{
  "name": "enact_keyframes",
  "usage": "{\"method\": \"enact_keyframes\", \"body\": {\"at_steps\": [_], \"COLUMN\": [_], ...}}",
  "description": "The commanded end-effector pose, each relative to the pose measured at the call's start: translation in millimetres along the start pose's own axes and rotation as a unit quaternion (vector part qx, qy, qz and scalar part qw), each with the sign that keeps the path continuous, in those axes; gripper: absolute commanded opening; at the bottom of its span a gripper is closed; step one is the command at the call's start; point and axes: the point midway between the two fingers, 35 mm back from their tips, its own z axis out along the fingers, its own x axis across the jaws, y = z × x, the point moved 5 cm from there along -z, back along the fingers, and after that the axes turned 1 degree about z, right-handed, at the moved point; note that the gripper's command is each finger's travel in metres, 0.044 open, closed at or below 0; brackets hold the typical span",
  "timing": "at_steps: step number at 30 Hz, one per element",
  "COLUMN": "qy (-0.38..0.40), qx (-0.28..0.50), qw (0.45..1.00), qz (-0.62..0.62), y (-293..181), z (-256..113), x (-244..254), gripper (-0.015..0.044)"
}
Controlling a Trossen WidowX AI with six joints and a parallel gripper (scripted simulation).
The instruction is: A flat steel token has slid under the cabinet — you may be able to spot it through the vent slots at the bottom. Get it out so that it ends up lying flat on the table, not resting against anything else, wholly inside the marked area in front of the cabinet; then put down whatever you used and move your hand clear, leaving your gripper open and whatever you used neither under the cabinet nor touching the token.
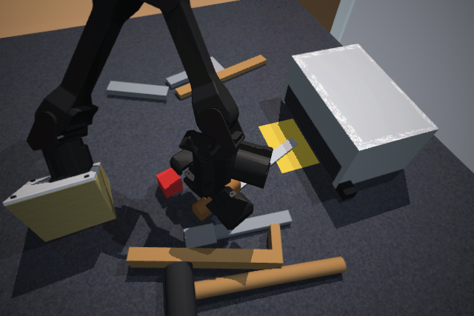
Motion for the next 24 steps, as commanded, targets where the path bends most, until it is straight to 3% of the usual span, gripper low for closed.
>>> {"method": "enact_keyframes", "body": {"at_steps": [1, 24], "qy": [-0.002, -0.001], "qx": [0.001, 0.001], "qw": [1.0, 0.998], "qz": [-0.019, -0.063], "y": [1.0, 10.4], "z": [-1.4, -2.4], "x": [-0.6, 11.2], "gripper": [0.0, 0.0]}}
